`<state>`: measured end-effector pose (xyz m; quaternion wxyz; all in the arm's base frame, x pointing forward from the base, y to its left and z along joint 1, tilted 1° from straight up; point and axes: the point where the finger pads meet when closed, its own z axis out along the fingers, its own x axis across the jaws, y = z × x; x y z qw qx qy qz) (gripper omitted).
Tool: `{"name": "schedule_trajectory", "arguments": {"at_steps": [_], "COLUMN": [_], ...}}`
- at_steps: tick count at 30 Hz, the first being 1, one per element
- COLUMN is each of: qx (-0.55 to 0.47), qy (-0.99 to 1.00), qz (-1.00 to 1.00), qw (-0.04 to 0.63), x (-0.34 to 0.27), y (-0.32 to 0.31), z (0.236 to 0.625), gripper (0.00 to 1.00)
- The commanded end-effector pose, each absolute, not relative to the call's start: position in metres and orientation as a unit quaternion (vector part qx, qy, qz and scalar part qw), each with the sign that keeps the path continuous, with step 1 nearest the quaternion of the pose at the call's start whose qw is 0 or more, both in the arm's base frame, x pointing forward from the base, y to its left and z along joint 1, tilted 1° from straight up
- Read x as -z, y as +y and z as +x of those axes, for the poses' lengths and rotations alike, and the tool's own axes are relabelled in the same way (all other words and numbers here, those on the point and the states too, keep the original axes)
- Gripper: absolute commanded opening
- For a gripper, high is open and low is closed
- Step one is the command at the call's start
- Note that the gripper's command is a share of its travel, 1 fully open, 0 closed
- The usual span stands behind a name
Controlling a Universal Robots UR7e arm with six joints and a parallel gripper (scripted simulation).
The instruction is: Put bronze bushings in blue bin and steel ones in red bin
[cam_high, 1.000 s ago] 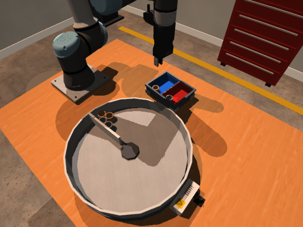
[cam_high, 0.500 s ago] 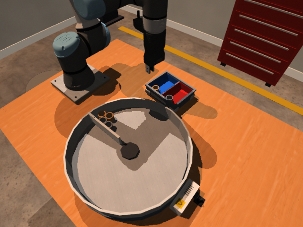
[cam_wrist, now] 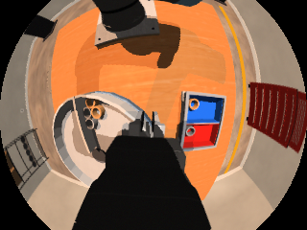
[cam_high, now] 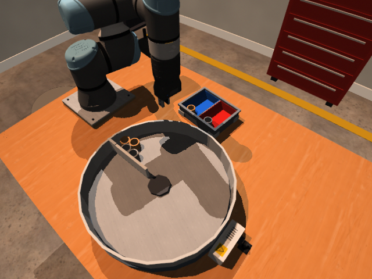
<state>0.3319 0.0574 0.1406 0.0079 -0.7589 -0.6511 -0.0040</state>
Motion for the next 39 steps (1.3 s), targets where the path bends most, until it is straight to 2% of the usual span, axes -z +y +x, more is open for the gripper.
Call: {"name": "schedule_trajectory", "arguments": {"at_steps": [1,9,12,17,39], "qx": [0.007,0.007,0.007,0.007,0.007], "qy": [-0.653,-0.656,-0.656,-0.66,-0.66], "qz": [-0.757,-0.754,-0.754,-0.752,-0.752], "qw": [0.009,0.009,0.009,0.009,0.009], "x": [-0.139,-0.131,-0.131,-0.124,-0.109], "y": [0.038,-0.016,-0.016,-0.068,-0.07], "z": [0.332,0.329,0.329,0.326,0.326], "gripper": [0.4,0.4,0.4,0.4,0.4]}}
